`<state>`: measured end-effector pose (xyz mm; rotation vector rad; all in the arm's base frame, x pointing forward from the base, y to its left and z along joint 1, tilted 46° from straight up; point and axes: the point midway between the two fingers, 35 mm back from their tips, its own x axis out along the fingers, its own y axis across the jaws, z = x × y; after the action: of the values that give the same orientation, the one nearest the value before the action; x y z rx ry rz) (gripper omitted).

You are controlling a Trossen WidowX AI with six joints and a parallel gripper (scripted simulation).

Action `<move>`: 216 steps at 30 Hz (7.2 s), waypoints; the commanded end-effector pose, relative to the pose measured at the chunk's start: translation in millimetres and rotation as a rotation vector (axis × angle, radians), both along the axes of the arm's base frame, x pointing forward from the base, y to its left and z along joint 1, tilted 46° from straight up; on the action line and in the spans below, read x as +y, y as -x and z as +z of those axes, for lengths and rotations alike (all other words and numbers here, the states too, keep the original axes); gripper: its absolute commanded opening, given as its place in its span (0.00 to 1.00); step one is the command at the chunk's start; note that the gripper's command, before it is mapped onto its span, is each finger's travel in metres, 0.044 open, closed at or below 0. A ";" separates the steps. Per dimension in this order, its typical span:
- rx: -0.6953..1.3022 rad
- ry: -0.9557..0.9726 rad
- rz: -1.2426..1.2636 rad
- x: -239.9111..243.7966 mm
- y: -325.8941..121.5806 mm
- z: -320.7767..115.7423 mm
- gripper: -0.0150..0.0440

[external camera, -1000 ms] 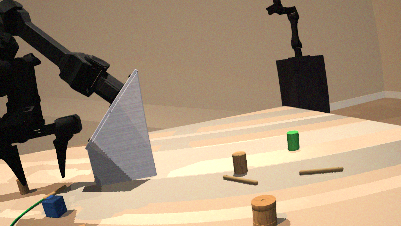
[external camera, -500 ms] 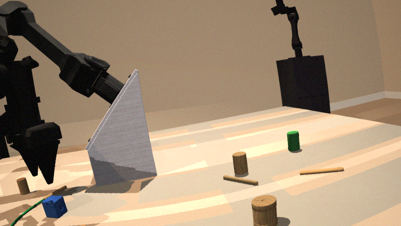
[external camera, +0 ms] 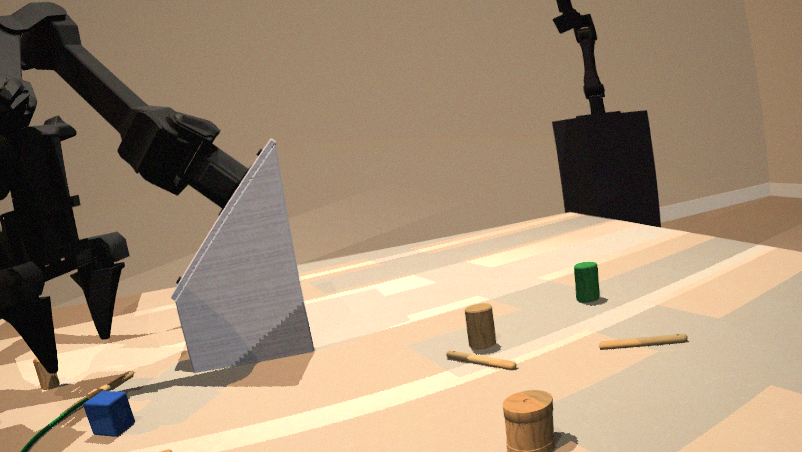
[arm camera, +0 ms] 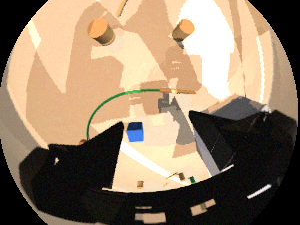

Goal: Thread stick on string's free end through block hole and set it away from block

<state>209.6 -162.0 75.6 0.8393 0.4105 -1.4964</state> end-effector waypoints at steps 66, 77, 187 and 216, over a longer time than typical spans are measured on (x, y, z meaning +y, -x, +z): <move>-1.246 -0.137 -1.221 -25.2 27.8 -2.1 0.46; -1.246 -0.137 -1.221 -38.3 26.2 -14.8 0.46; -0.561 -0.081 -0.607 -4.4 20.4 15.4 0.25; 0.248 -0.054 0.180 6.5 7.3 24.2 0.25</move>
<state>200.2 -157.1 100.4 0.7215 0.6088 -1.4697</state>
